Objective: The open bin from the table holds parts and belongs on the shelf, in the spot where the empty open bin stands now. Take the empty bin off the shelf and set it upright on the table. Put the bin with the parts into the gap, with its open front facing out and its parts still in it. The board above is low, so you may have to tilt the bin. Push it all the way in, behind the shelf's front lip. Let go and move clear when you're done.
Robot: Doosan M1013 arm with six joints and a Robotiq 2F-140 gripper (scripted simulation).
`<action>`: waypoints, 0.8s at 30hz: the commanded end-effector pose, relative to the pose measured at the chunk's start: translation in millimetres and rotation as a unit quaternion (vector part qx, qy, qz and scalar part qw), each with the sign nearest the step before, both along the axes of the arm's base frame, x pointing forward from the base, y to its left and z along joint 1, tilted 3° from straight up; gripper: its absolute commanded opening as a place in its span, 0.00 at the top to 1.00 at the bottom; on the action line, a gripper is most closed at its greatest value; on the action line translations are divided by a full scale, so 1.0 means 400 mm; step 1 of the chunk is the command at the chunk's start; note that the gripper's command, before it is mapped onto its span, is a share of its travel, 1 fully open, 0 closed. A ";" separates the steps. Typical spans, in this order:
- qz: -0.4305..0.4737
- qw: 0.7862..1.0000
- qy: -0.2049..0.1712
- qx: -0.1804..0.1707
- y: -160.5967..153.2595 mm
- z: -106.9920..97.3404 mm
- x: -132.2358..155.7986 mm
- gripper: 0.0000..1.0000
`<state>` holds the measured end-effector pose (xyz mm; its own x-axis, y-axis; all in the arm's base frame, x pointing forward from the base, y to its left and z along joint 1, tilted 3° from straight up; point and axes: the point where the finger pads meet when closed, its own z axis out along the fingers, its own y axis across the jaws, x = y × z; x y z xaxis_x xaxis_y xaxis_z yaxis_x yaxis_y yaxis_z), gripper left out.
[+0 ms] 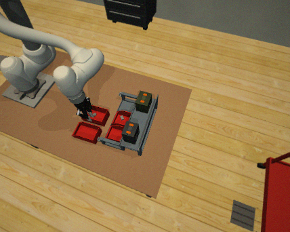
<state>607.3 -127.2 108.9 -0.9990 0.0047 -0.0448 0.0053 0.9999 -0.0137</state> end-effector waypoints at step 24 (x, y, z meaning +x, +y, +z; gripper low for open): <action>0.002 1.000 0.001 -0.002 0.001 -0.075 0.001 0.76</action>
